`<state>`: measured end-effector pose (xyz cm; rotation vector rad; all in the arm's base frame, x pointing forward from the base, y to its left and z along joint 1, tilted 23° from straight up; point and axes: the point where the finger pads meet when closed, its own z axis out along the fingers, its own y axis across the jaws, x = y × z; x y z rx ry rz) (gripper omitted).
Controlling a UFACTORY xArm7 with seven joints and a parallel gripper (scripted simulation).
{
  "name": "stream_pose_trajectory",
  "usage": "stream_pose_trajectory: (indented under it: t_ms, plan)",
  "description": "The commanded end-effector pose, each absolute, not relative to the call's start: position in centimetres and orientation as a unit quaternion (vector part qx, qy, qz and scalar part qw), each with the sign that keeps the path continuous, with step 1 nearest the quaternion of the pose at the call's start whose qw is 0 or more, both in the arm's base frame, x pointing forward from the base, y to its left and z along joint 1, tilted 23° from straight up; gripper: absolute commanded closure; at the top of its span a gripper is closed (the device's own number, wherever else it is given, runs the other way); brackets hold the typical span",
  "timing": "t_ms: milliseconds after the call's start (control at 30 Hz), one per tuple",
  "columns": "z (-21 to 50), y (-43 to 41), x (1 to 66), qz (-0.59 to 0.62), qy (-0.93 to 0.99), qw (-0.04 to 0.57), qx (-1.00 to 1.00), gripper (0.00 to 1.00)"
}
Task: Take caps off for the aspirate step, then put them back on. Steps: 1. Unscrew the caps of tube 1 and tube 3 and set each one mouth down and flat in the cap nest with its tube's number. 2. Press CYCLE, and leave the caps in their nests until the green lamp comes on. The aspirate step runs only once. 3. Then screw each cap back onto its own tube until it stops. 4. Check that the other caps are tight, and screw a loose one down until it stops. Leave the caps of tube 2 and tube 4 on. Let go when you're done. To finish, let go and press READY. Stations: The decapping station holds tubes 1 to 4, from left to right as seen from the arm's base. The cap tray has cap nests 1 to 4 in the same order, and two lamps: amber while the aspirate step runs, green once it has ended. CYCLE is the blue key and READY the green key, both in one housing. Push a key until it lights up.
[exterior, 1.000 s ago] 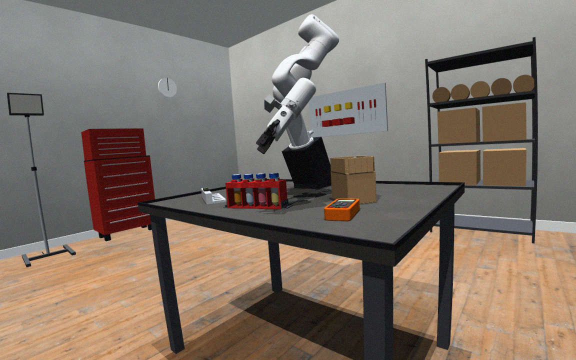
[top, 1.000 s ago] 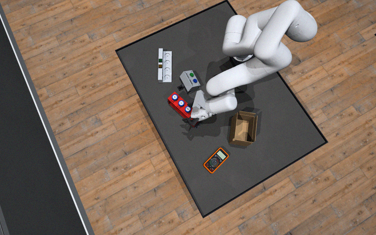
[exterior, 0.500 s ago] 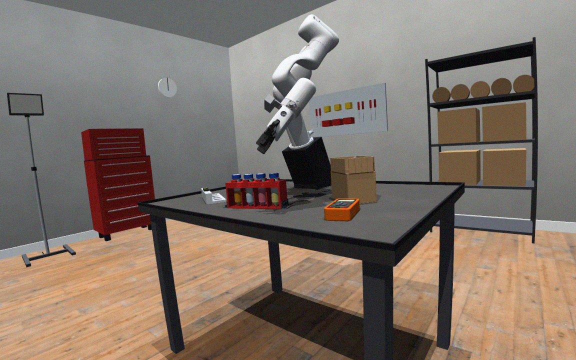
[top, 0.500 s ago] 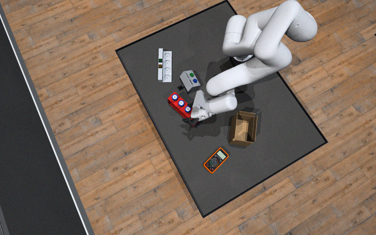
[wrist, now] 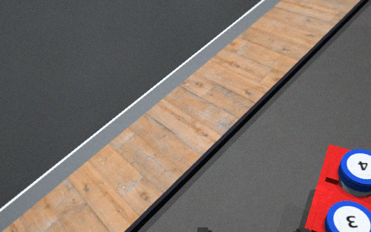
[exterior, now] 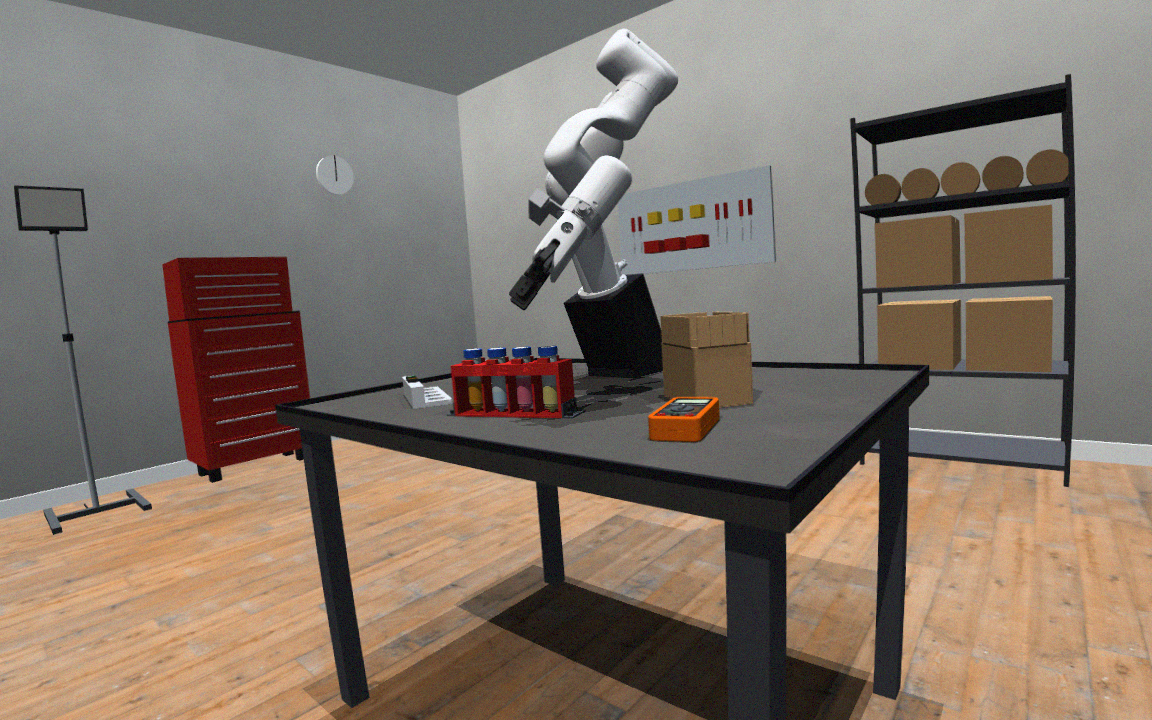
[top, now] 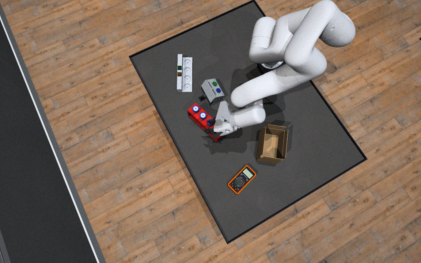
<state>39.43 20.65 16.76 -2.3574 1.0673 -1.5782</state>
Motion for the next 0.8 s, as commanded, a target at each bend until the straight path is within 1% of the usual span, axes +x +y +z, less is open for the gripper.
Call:
stream_pose_trajectory:
  t_ms: [0,667,767]
  plan:
    - [16.85,20.72,39.46,-0.520,0.352,0.057,-0.776,0.54]
    - [16.85,20.72,39.46,-0.520,0.352,0.057,-0.776,0.54]
    - [17.58,20.30,39.55,-0.519,0.316,0.044,-0.793,0.54]
